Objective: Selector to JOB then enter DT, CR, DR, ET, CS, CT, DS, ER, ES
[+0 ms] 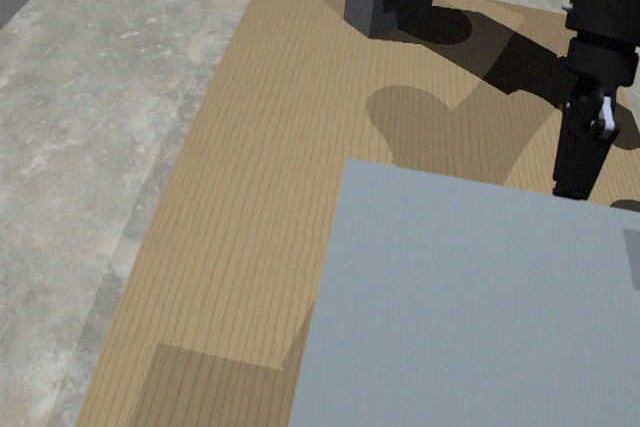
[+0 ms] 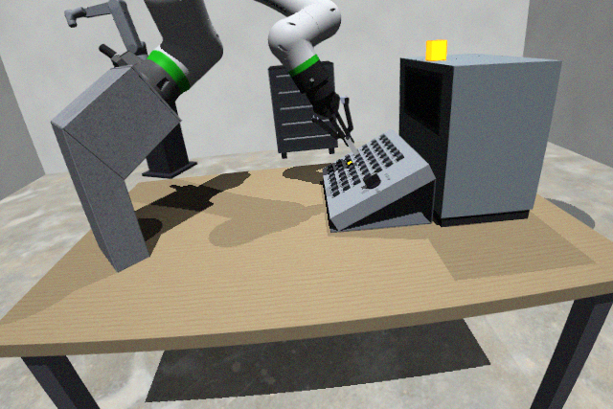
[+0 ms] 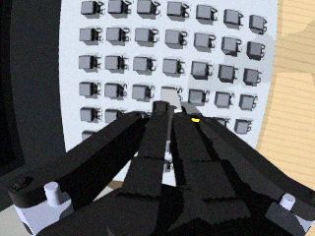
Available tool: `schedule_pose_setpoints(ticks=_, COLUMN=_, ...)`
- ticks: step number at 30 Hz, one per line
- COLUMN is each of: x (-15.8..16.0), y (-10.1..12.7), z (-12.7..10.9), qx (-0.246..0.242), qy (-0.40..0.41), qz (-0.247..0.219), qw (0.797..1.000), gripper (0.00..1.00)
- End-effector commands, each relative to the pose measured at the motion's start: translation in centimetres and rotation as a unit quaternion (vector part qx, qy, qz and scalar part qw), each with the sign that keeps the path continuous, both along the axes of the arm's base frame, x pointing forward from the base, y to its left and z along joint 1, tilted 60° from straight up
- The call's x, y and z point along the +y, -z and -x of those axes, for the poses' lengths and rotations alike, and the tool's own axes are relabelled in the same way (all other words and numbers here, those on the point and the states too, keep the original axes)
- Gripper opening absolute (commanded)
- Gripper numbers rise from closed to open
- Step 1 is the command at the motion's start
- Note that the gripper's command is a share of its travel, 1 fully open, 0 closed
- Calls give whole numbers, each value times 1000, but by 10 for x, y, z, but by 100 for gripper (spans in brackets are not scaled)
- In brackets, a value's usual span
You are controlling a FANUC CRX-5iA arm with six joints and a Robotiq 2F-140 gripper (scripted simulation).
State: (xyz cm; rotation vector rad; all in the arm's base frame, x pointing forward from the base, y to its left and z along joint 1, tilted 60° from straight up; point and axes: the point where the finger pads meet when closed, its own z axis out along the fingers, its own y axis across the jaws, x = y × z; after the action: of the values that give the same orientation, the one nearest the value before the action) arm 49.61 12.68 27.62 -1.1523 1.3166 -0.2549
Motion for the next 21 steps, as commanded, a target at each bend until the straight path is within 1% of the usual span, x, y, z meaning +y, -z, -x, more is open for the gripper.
schedule_pose_setpoints(ticks=1, x=-1, y=1, z=0, qx=-4, qy=-1, qz=7, qw=1000, gripper=0)
schedule_pose_setpoints(ticks=4, x=-6, y=4, z=-2, qx=-20, qy=-6, qz=32, qw=999, gripper=0)
schedule_pose_setpoints(ticks=8, x=-20, y=14, z=-5, qx=-62, qy=-20, qz=102, qw=993, gripper=0)
schedule_pose_setpoints(ticks=10, x=-20, y=14, z=-5, qx=-62, qy=-20, qz=102, qw=993, gripper=0)
schedule_pose_setpoints(ticks=12, x=-29, y=21, z=-8, qx=-89, qy=-30, qz=147, qw=985, gripper=0)
schedule_pose_setpoints(ticks=16, x=-38, y=27, z=-11, qx=-118, qy=-40, qz=195, qw=973, gripper=0)
schedule_pose_setpoints(ticks=21, x=-51, y=37, z=-14, qx=-157, qy=-52, qz=259, qw=952, gripper=0)
